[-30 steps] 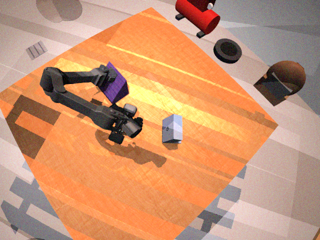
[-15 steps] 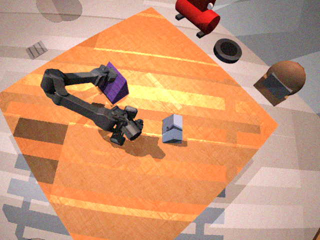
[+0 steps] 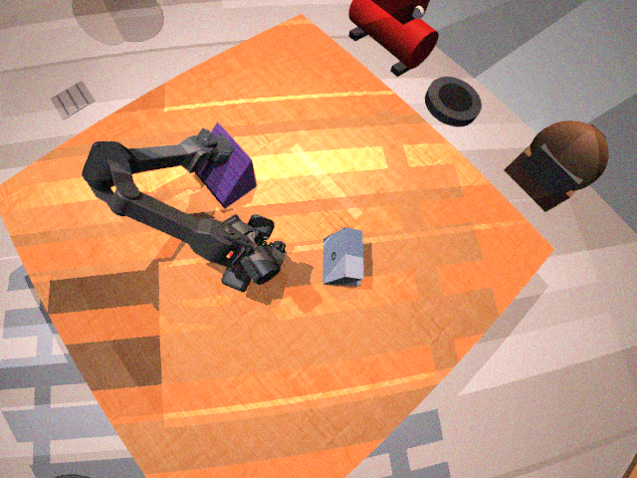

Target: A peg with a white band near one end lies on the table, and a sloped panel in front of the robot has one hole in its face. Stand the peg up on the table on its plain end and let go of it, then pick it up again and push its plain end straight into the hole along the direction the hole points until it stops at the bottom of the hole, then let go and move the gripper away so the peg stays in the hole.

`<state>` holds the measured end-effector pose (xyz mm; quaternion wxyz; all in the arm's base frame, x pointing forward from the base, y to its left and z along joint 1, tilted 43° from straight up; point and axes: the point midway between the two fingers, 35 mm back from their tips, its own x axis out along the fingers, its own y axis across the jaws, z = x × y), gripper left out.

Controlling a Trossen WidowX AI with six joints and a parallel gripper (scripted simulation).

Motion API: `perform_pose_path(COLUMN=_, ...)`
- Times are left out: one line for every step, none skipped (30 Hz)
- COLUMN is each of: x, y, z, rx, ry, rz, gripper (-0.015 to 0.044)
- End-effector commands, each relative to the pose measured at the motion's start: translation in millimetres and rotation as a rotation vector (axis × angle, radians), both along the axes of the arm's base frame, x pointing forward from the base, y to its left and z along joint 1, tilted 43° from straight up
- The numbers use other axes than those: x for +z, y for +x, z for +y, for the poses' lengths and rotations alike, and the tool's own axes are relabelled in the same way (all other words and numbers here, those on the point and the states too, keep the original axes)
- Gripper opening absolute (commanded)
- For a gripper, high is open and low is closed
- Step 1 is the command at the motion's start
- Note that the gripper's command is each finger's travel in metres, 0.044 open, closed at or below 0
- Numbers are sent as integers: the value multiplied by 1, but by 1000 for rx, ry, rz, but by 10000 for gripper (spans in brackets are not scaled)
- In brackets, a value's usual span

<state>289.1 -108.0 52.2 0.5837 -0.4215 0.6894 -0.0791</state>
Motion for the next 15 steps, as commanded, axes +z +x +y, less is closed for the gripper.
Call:
perform_pose_path(x=-4, y=-1, z=-3, rx=3, ry=-2, rz=5, gripper=440)
perform_pose_path(x=-6, y=-1, z=-5, rx=3, ry=-2, rz=5, gripper=440)
perform_pose_path(x=-7, y=-1, z=-6, rx=3, ry=-2, rz=5, gripper=440)
perform_pose_path(x=-8, y=-1, z=-7, rx=3, ry=-2, rz=5, gripper=440)
perform_pose_path(x=-9, y=-1, z=-8, rx=3, ry=-2, rz=5, gripper=440)
perform_pose_path(x=-10, y=-1, z=-9, rx=3, ry=-3, rz=5, gripper=440)
perform_pose_path(x=-11, y=-1, z=-10, rx=3, ry=-3, rz=5, gripper=440)
perform_pose_path(x=-12, y=-1, z=-11, rx=3, ry=-3, rz=5, gripper=440)
perform_pose_path(x=-13, y=-1, z=-12, rx=3, ry=-3, rz=5, gripper=440)
perform_pose_path(x=-14, y=-1, z=-14, rx=3, ry=-4, rz=5, gripper=440)
perform_pose_path(x=-16, y=-1, z=-15, rx=3, ry=-4, rz=5, gripper=440)
perform_pose_path(x=-17, y=-1, z=-16, rx=3, ry=-4, rz=5, gripper=440)
perform_pose_path(x=-18, y=-2, z=-17, rx=3, ry=-5, rz=5, gripper=440)
perform_pose_path(x=-19, y=-2, z=-18, rx=3, ry=-5, rz=5, gripper=440)
perform_pose_path(x=-20, y=-2, z=-19, rx=3, ry=-5, rz=5, gripper=440)
